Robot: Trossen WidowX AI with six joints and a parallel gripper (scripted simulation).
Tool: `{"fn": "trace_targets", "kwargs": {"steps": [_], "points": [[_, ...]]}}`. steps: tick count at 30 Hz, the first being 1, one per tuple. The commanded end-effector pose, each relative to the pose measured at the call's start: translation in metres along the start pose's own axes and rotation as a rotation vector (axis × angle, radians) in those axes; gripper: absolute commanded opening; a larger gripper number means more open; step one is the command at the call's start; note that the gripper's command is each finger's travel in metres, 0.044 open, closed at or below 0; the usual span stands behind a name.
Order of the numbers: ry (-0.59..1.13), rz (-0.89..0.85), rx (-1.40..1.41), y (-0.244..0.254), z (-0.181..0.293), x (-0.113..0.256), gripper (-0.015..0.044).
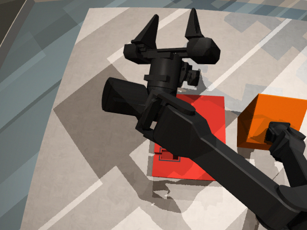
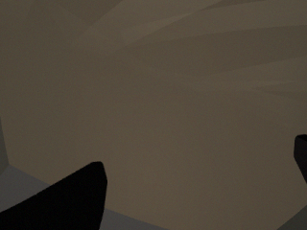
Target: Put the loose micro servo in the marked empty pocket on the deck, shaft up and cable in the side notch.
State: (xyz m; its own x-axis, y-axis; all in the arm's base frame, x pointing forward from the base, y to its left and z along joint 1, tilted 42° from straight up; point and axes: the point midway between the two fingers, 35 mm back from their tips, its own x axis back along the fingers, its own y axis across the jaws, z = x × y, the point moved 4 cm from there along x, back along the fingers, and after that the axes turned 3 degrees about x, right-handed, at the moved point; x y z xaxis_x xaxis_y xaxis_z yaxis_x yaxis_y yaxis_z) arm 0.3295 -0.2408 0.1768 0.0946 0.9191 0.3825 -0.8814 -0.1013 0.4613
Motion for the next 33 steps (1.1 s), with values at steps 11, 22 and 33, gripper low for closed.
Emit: {"fn": "trace_targets", "kwargs": {"steps": [11, 22, 33], "points": [[-0.108, 0.104, -0.130, -0.002, -0.021, 0.001, 0.0440], [-0.287, 0.198, -0.307, -0.002, -0.049, 0.008, 0.0440], [-0.502, 0.238, -0.486, 0.001, -0.079, 0.019, 0.0440]]}}
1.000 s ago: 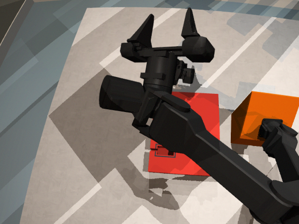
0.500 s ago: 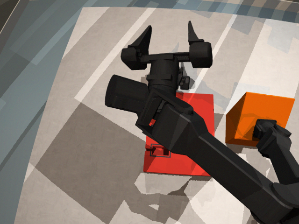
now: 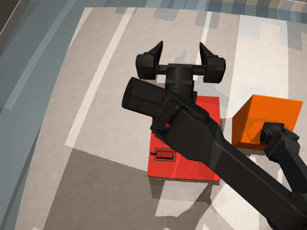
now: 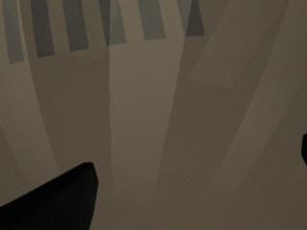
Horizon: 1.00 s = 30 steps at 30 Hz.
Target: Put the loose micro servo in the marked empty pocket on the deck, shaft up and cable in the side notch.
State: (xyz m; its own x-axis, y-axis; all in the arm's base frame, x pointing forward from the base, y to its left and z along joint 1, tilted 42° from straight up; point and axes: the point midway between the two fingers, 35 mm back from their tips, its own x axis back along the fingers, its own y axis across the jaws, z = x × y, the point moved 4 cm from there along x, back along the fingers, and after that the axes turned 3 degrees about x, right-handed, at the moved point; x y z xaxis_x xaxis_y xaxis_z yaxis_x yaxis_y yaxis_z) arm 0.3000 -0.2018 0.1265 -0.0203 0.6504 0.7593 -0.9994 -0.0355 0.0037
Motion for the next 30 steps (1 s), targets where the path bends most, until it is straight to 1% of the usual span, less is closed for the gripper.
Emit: {"fn": "trace_targets", "kwargs": {"steps": [1, 15, 30], "points": [[-0.087, 0.007, -0.084, 0.007, -0.013, 0.001, 0.0440], [-0.353, -0.041, -0.355, 0.029, -0.049, 0.010, 0.0440], [-0.628, -0.198, -0.663, 0.054, -0.087, 0.030, 0.0440]]}}
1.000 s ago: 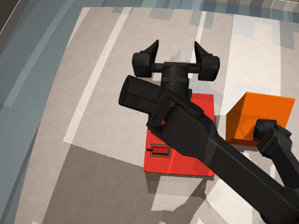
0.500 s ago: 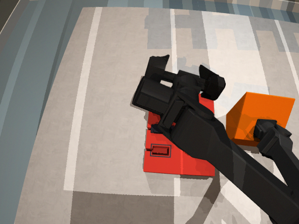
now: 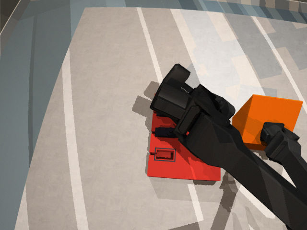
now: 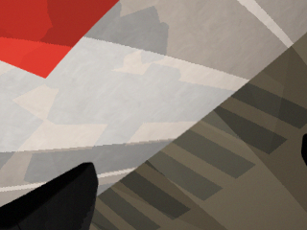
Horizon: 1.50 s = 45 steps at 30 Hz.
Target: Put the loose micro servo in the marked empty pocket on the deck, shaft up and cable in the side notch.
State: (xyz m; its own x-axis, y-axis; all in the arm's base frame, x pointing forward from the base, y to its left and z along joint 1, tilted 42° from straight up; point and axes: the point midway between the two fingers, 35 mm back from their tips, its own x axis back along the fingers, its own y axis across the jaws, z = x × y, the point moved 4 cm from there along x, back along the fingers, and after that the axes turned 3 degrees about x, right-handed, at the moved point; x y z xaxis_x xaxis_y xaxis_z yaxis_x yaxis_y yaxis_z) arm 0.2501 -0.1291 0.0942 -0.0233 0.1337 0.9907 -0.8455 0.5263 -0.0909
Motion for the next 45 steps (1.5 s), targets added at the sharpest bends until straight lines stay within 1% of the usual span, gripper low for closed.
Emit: {"fn": "trace_targets", "kwargs": {"steps": [1, 12, 24, 41, 45], "points": [[-0.073, -0.054, -0.106, 0.015, -0.007, 0.001, 0.0440], [-0.217, -0.218, -0.370, 0.046, -0.021, 0.004, 0.0440], [-0.329, -0.440, -0.670, 0.081, -0.036, 0.013, 0.0440], [-0.402, -0.812, -1.098, 0.121, -0.057, 0.036, 0.0440], [-0.402, -0.828, -1.115, 0.122, -0.057, 0.037, 0.0440]]}}
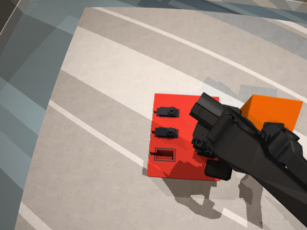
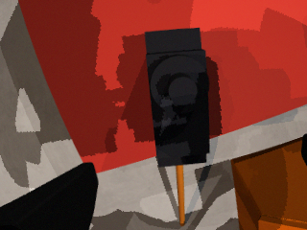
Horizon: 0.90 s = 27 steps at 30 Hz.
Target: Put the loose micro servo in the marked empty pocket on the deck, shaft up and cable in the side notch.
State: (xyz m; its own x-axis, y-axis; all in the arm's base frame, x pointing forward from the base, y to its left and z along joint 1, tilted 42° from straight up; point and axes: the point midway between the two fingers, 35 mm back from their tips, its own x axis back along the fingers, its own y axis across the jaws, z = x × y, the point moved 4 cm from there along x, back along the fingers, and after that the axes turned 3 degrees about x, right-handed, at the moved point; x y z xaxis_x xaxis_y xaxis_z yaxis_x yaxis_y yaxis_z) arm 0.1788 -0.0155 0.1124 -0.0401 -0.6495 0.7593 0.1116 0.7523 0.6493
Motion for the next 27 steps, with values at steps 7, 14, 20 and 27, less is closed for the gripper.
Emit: {"fn": "trace_targets", "kwargs": {"steps": [7, 14, 20, 27], "points": [[-0.003, -0.028, -0.044, 0.003, 0.003, -0.007, 0.0440], [-0.003, -0.030, -0.043, 0.004, 0.003, -0.027, 0.0440], [-0.004, -0.029, -0.043, 0.005, 0.002, -0.032, 0.0440], [-0.004, -0.030, -0.043, 0.005, 0.002, -0.043, 0.0440]]}}
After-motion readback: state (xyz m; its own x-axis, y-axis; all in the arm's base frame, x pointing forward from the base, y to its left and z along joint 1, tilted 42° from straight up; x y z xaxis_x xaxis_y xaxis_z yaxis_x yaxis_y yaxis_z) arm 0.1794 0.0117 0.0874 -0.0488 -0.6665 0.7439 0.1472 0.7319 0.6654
